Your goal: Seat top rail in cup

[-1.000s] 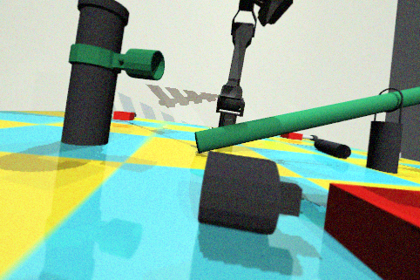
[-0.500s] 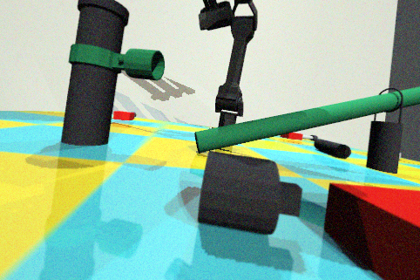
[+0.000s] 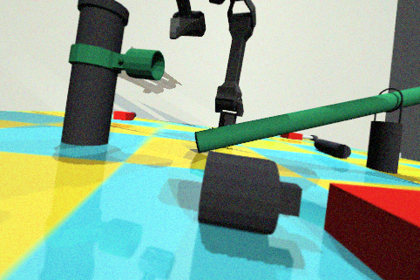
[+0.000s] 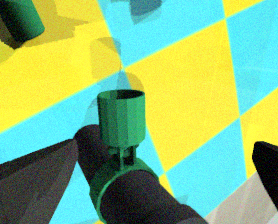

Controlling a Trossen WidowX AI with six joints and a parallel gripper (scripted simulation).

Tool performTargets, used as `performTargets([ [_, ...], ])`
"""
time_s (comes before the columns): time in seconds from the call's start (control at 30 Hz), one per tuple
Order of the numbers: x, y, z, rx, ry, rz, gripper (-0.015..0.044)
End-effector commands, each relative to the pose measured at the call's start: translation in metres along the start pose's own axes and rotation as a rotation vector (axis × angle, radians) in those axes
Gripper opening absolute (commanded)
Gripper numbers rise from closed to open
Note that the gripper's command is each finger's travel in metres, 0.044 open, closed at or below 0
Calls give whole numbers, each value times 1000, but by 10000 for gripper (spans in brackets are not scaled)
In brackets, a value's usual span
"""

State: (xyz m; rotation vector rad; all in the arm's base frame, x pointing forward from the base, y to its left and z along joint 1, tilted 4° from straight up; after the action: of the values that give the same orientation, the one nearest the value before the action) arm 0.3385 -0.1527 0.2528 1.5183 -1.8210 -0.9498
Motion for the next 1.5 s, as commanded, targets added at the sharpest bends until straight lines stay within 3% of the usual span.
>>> performTargets([
  [0.0, -1, -24, 17, -17, 3, -6, 440],
  [0.1, -2, -41, 29, -17, 3, -7, 440],
  [1.47, -2, -102, 30, -14, 2, -7, 440],
])
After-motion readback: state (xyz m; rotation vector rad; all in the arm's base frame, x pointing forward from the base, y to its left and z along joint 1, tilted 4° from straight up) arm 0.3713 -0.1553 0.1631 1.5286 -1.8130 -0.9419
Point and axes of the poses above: the point midway between the two fingers, 35 mm back from their tips, its own y axis back along the fingers, its own z axis across the jaws, x = y × z, the point moved 1 cm from there along y, back along the fingers, and after that the axes turned 2 degrees about y, right-handed, at the moved point
